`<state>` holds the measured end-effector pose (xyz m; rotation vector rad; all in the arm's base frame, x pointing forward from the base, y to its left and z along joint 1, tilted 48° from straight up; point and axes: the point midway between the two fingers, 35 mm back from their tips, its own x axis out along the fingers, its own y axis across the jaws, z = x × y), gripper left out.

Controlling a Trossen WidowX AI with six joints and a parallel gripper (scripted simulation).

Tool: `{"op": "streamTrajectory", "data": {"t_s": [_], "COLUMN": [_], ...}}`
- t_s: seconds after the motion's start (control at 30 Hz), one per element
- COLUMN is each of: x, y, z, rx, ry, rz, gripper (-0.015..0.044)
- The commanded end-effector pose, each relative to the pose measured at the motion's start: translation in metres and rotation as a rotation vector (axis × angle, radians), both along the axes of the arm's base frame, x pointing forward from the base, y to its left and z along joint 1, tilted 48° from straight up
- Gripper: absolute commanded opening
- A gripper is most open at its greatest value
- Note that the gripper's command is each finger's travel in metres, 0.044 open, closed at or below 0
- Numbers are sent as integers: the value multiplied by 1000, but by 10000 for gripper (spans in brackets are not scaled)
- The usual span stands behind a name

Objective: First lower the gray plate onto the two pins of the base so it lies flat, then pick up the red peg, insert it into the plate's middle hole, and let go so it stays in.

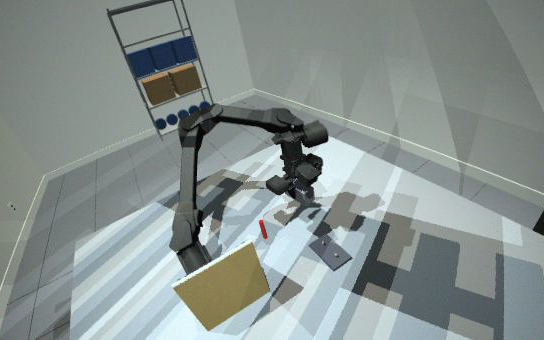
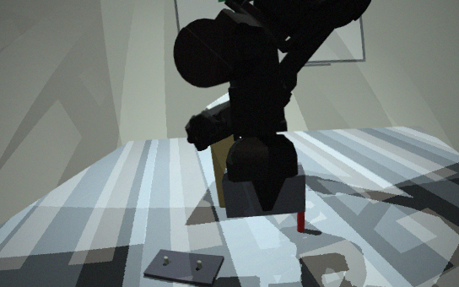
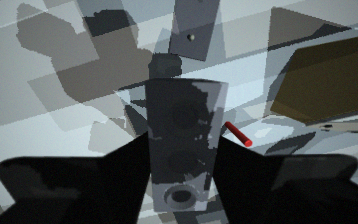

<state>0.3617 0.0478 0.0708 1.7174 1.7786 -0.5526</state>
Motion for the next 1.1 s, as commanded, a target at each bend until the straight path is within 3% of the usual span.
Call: {"op": "streamTrajectory", "data": {"t_s": [0.0,1.07], "x": [2,3], "y": [-5,-30], "z": [-6,-105], "rx": [-5,-6], "ry": [0,72], "rz": [-5,-71], "gripper": [0,0]}}
